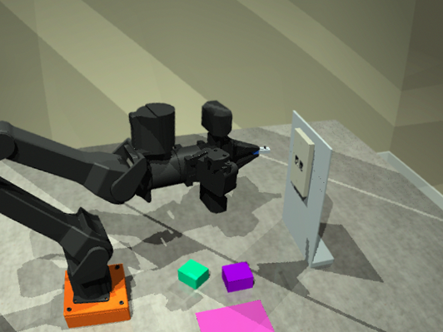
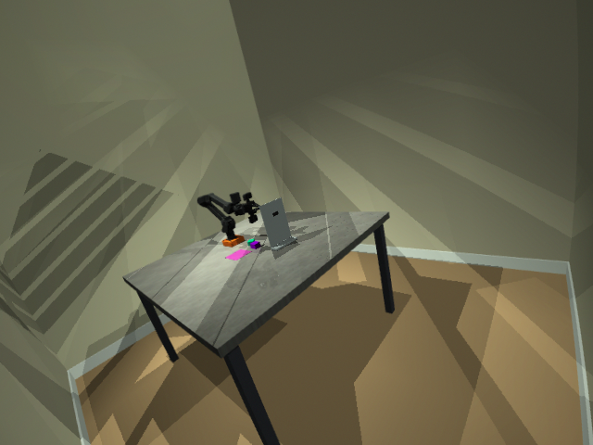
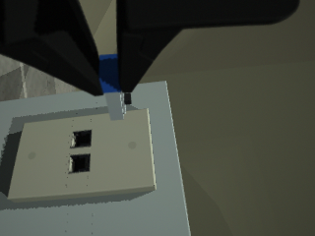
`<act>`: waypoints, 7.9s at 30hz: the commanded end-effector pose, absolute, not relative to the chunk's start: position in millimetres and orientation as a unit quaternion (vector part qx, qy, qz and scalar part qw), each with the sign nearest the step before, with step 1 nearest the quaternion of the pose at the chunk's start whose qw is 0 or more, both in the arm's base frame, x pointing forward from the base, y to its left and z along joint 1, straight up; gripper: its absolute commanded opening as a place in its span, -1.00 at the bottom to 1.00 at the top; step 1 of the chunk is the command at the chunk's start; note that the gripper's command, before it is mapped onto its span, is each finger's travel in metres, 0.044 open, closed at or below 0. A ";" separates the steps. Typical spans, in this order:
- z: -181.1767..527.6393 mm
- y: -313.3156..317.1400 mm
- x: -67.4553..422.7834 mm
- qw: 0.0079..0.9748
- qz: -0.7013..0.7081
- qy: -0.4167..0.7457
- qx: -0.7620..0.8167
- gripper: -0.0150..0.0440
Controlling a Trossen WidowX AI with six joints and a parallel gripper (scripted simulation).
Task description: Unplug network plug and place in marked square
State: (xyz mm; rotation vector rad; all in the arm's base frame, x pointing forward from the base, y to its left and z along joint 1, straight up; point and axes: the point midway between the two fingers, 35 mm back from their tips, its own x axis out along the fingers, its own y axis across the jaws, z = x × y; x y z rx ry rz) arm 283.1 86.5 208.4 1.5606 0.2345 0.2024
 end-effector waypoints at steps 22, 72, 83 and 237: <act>149.5 2.3 298.0 0.697 -0.137 0.136 0.690 -0.49; 58.0 -99.9 235.5 0.552 -0.437 0.190 0.684 -0.49; 40.3 -99.9 236.0 0.552 -0.437 0.190 0.684 -0.49; 162.8 -93.6 217.6 0.550 -0.440 0.191 0.684 0.04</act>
